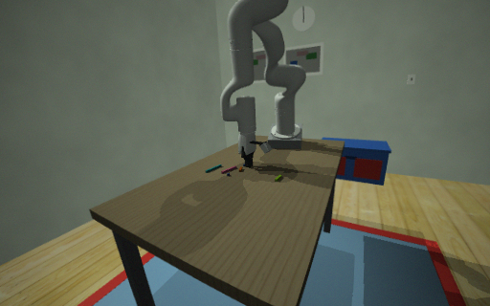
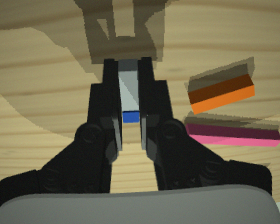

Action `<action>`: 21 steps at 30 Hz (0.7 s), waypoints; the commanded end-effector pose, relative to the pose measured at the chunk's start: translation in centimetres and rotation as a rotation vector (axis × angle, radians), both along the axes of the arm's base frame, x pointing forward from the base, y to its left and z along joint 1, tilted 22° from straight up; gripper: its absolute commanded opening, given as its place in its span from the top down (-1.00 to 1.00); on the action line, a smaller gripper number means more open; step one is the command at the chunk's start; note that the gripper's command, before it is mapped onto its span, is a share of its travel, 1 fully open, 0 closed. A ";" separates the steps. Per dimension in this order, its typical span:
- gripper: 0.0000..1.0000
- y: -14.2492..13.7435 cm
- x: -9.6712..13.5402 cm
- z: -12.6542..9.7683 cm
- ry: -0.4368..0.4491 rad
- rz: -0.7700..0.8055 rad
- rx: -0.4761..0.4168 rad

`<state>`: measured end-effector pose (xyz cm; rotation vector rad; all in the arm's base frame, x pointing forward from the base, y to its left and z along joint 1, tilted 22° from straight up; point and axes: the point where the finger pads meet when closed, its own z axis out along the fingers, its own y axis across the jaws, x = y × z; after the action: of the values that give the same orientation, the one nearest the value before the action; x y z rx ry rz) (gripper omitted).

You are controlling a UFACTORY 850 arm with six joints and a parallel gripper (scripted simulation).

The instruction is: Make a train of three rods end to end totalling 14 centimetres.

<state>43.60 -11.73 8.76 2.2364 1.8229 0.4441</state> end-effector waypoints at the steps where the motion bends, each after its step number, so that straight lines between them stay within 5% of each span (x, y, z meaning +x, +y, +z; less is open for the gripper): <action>1: 0.92 0.0 0.0 0.0 -0.001 0.000 0.000; 12: 0.92 0.0 0.0 0.0 -0.001 0.000 0.000; 21: 0.68 0.0 0.0 0.0 -0.001 0.000 0.000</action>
<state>43.60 -11.73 8.76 2.2364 1.8229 0.4441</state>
